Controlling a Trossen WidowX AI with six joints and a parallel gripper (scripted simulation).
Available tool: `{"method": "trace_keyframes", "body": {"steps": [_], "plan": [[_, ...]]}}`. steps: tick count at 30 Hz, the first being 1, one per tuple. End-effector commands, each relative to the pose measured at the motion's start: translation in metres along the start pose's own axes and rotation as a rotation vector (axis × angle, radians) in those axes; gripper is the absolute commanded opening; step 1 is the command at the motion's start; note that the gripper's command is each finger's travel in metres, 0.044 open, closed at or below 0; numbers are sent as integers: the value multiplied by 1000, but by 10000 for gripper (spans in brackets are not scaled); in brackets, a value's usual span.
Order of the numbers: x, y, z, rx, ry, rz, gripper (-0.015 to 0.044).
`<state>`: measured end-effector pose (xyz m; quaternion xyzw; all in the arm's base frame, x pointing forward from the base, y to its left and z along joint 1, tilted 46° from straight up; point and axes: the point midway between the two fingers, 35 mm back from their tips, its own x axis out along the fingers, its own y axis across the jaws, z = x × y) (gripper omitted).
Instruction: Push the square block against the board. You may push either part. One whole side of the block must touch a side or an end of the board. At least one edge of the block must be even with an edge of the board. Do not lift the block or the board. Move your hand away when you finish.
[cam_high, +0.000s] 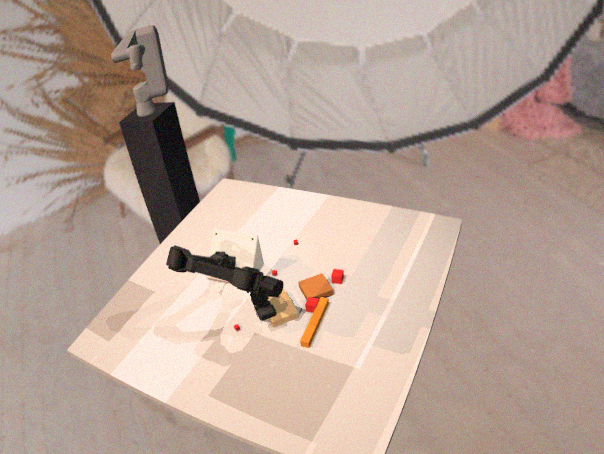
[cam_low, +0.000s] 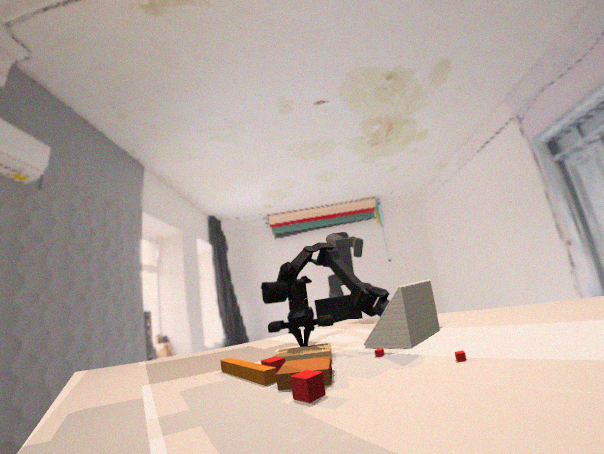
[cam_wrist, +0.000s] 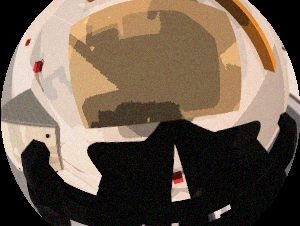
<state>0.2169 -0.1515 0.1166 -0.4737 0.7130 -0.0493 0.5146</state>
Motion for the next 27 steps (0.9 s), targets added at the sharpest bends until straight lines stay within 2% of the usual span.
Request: {"method": "trace_keyframes", "body": {"steps": [1,27], "plan": [[3,2,8,-5,-3,12,0],[3,4,39,-4,-3,13,0]]}}
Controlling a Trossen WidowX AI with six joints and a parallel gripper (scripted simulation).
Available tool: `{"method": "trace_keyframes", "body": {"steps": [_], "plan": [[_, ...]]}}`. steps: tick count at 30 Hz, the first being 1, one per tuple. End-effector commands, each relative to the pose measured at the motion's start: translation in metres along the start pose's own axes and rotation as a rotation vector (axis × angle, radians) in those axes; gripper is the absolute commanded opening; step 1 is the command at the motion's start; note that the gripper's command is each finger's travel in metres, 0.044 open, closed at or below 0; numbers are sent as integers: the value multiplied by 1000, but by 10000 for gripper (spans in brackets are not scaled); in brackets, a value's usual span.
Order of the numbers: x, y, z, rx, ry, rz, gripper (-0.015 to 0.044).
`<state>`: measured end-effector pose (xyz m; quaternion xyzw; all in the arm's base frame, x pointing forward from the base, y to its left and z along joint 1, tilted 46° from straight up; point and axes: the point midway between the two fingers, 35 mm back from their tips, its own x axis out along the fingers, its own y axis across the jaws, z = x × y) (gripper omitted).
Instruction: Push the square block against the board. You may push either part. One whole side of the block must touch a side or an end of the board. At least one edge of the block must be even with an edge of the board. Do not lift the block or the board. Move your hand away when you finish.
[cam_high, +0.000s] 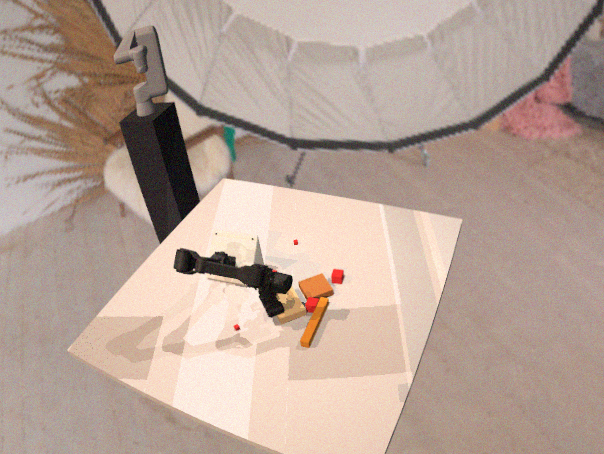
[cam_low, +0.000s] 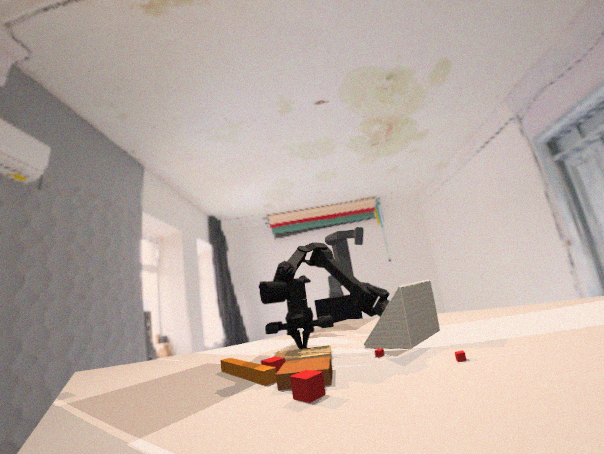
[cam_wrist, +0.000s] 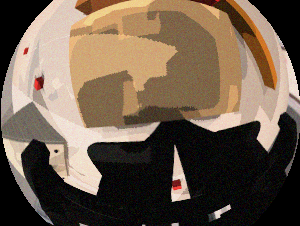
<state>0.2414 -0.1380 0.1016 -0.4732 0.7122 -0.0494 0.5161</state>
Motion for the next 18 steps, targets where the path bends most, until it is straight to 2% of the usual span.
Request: {"method": "trace_keyframes", "body": {"steps": [1,18], "plan": [[3,3,8,-6,0,13,0],[3,4,15,-6,0,12,0]]}}
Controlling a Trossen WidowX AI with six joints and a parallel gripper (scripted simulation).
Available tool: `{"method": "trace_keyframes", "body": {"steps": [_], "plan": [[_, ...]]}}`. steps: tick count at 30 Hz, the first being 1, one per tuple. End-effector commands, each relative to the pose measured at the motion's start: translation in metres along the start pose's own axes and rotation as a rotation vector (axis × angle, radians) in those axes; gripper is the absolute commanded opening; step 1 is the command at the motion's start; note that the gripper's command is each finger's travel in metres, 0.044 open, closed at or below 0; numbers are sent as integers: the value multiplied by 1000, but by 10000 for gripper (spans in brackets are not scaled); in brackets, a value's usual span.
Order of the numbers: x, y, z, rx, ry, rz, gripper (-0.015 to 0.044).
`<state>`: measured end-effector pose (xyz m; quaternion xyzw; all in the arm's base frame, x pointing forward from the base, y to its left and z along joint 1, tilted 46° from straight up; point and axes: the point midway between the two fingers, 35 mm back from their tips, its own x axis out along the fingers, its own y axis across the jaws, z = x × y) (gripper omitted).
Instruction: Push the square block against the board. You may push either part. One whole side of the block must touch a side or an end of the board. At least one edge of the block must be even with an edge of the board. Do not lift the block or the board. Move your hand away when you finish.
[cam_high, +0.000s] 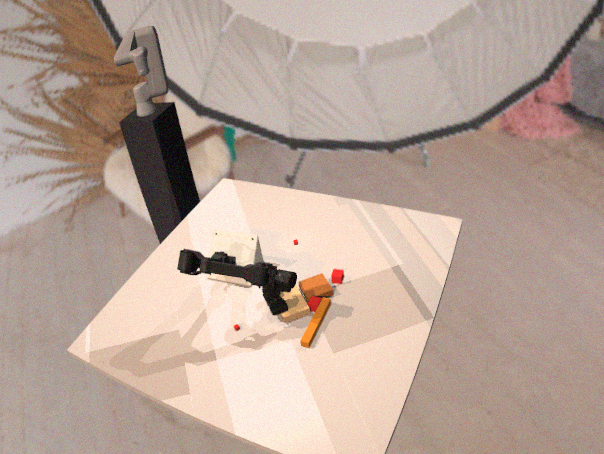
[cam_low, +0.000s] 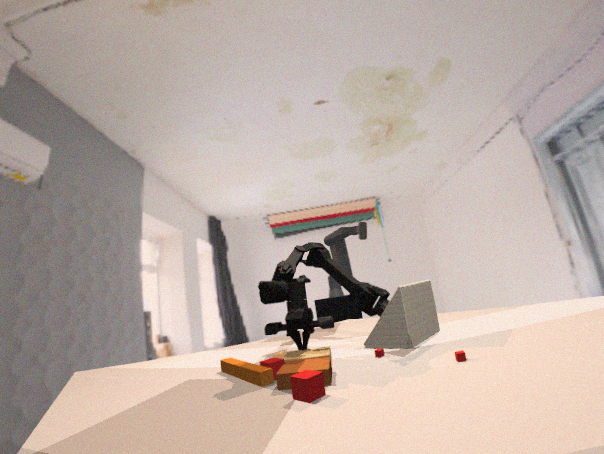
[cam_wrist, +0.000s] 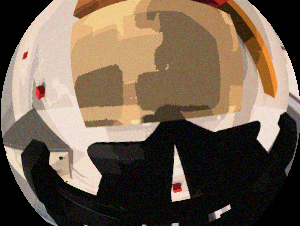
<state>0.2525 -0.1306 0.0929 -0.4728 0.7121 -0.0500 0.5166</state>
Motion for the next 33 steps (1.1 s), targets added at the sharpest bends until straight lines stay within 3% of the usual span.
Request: {"method": "trace_keyframes", "body": {"steps": [1,30,33], "plan": [[3,2,-2,-8,1,12,0],[2,-2,-42,-10,7,13,0],[-31,-2,-41,-10,3,14,0]]}}
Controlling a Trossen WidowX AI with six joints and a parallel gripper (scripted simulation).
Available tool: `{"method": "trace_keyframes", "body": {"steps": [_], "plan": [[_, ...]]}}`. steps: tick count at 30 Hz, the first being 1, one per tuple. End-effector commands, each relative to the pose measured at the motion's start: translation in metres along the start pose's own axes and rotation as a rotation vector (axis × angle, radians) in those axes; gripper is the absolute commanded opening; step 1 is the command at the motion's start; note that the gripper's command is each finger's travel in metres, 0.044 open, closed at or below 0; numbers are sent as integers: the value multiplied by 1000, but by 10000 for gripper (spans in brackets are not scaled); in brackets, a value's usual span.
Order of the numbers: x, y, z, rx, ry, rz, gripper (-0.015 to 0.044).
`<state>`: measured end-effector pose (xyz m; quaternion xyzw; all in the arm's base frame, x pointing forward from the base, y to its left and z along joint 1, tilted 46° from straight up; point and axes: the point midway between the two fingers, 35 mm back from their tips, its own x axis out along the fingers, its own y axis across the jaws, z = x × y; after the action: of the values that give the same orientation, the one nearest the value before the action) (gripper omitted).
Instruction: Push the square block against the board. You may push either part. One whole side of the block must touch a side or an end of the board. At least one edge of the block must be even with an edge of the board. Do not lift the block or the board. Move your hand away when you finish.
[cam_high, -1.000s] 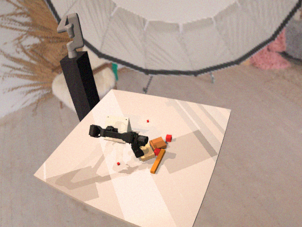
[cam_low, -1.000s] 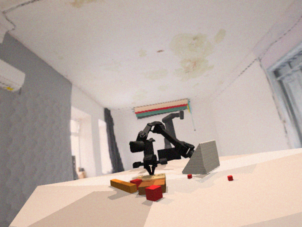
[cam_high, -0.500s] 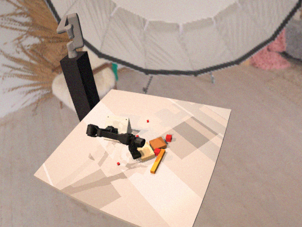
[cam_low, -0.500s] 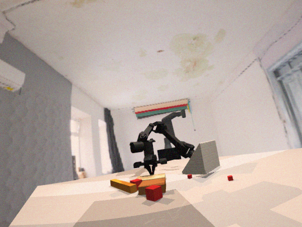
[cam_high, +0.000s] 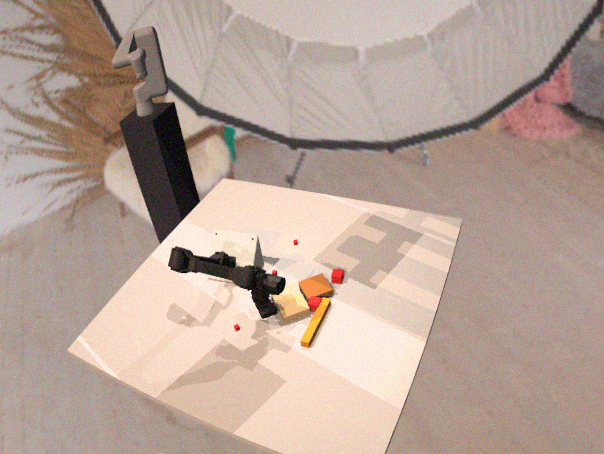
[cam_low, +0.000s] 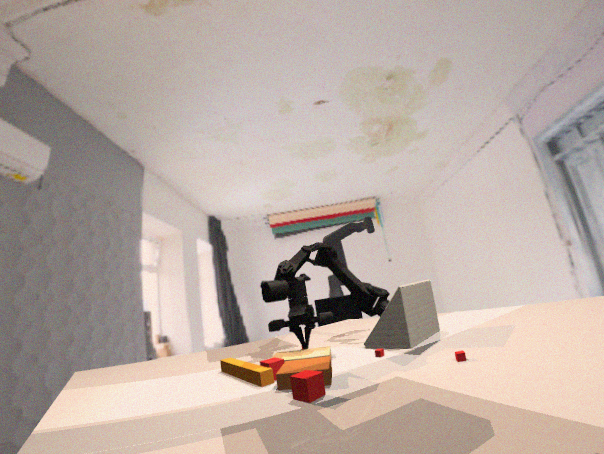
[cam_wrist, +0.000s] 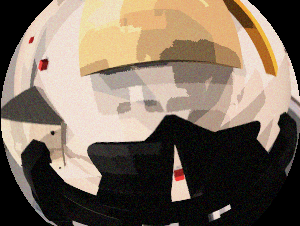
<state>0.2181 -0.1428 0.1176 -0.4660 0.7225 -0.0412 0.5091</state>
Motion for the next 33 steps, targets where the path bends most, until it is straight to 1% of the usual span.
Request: {"method": "trace_keyframes", "body": {"steps": [1,3,8,12,15,17,20,21,33], "plan": [[-36,-2,1,4,-11,-15,0],[-45,-1,0,4,-10,-17,0],[-45,0,1,5,-10,-17,0],[-45,24,25,17,-13,-13,0],[-45,25,26,18,-13,-13,0],[-35,25,27,18,-14,-13,0],[1,24,26,18,-13,-16,0],[8,24,25,18,-11,-17,0],[10,23,31,19,-11,-17,0]]}}
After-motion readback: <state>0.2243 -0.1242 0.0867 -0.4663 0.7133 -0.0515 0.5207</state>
